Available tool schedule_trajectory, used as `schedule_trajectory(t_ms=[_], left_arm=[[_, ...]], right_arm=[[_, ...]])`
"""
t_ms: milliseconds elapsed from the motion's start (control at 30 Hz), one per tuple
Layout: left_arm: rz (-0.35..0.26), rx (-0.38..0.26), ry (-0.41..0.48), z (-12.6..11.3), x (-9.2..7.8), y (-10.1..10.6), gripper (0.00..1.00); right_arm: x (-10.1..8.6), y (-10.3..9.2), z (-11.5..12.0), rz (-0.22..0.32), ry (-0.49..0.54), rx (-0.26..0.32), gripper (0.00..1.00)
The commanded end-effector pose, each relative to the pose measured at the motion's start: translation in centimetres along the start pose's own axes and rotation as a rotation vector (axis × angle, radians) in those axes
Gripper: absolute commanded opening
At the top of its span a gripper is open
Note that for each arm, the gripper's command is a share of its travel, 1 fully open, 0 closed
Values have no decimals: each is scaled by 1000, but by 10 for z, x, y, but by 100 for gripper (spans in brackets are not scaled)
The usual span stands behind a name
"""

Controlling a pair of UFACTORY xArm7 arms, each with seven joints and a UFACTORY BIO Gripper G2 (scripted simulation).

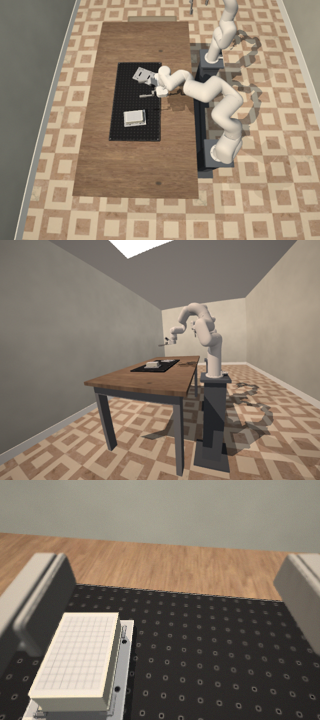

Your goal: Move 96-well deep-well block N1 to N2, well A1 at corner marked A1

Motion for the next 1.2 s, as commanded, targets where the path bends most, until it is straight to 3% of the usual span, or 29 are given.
schedule_trajectory(t_ms=[0, 1167], left_arm=[[-4, -5, 2, 15, 11, 11, 37], [-4, -4, 2, 123, 77, 100, 37]], right_arm=[[-1, 0, 0, -2, 0, 0, 100], [-1, 0, 0, -2, 0, 0, 100]])
Point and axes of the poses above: on each arm, the point midway between the two finger pads, its own x axis out along the fingers, its own z axis across the jaws, y = z × x, the point moved 5 cm from there along -x, back along the fingers, and after that the axes turned 8 degrees about -x, right-handed, at the moved point
